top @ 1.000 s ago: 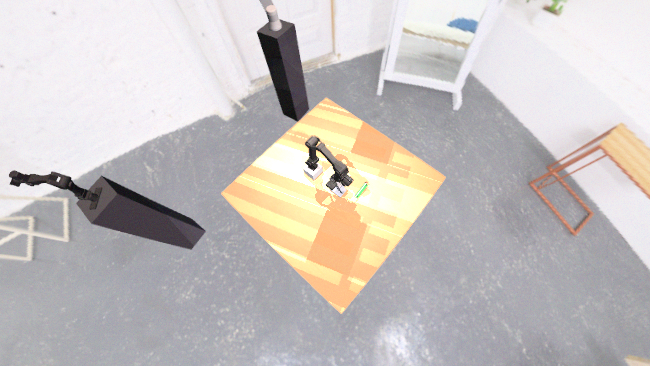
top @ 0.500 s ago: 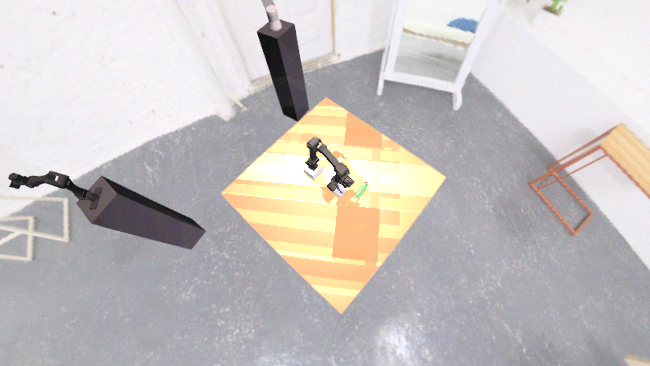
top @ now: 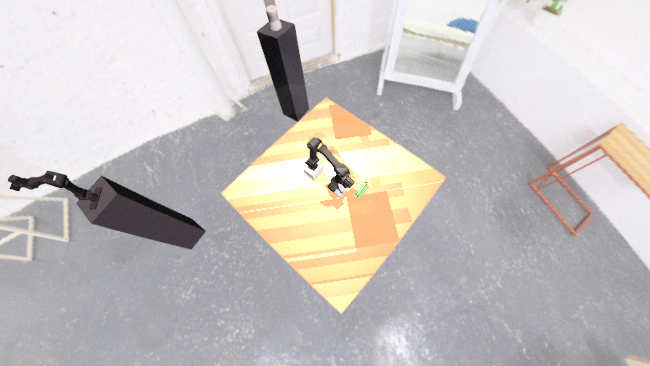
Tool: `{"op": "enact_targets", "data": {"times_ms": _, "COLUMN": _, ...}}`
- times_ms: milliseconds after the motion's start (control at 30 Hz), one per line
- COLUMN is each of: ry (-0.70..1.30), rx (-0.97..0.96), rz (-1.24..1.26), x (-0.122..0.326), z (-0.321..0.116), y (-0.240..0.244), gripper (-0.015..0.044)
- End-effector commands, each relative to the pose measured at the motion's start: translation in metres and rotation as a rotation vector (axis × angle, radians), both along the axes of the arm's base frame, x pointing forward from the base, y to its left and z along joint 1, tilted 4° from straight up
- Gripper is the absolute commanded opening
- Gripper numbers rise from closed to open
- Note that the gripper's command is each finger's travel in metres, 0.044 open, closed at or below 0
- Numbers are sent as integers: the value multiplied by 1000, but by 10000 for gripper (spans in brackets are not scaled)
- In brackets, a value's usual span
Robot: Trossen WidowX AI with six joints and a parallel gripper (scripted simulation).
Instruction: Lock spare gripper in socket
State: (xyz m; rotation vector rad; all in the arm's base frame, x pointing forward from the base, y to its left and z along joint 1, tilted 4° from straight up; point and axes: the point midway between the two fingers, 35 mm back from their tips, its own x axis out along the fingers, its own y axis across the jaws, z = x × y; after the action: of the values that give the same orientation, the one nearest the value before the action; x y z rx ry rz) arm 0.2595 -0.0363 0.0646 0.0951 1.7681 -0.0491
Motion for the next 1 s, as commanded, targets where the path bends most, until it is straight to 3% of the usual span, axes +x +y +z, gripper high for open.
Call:
{"op": "enact_targets", "data": {"times_ms": 0, "ry": -2, "rx": 0, "rz": 0, "x": 0, "z": 0, "y": 0, "gripper": 0}}
{"op": "enact_targets", "data": {"times_ms": 33, "ry": -2, "rx": 0, "rz": 0, "x": 0, "z": 0, "y": 0, "gripper": 0}}
{"op": "enact_targets", "data": {"times_ms": 600, "ry": -2, "rx": 0, "rz": 0, "x": 0, "z": 0, "y": 0, "gripper": 440}}
{"op": "enact_targets", "data": {"times_ms": 967, "ry": 10, "rx": 1, "rz": -1, "x": -12, "z": 16, "y": 1, "gripper": 440}}
